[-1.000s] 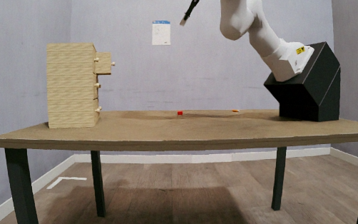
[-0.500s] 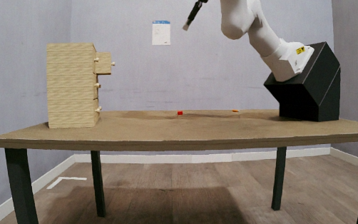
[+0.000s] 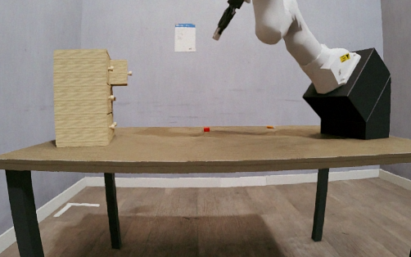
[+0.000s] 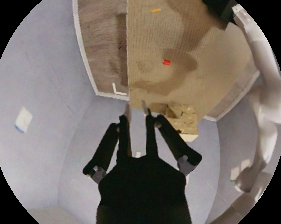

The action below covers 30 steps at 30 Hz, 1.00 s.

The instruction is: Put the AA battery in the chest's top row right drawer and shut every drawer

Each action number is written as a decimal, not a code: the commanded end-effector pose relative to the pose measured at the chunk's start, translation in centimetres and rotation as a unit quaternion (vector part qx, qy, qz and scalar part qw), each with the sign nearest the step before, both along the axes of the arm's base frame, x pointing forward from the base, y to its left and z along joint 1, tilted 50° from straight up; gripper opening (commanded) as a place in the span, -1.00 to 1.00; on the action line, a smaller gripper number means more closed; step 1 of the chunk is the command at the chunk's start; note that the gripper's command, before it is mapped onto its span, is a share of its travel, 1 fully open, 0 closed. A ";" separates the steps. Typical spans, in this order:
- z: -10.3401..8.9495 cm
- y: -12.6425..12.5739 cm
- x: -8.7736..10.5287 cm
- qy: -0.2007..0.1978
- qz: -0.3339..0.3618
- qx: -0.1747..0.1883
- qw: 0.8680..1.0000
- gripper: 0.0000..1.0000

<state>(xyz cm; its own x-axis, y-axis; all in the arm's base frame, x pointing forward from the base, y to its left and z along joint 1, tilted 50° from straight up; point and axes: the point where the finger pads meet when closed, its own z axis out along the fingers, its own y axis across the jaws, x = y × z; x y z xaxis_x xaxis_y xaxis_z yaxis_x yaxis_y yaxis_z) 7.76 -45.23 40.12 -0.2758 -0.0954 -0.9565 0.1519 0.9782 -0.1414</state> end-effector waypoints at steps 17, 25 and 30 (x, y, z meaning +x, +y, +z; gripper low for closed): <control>-4.7 -1.5 1.1 0.028 0.039 -0.121 0.991 -0.44; -6.4 -1.9 1.6 0.037 0.051 -0.149 0.987 -0.44; -8.0 -2.1 2.0 0.046 0.062 -0.173 0.982 -0.44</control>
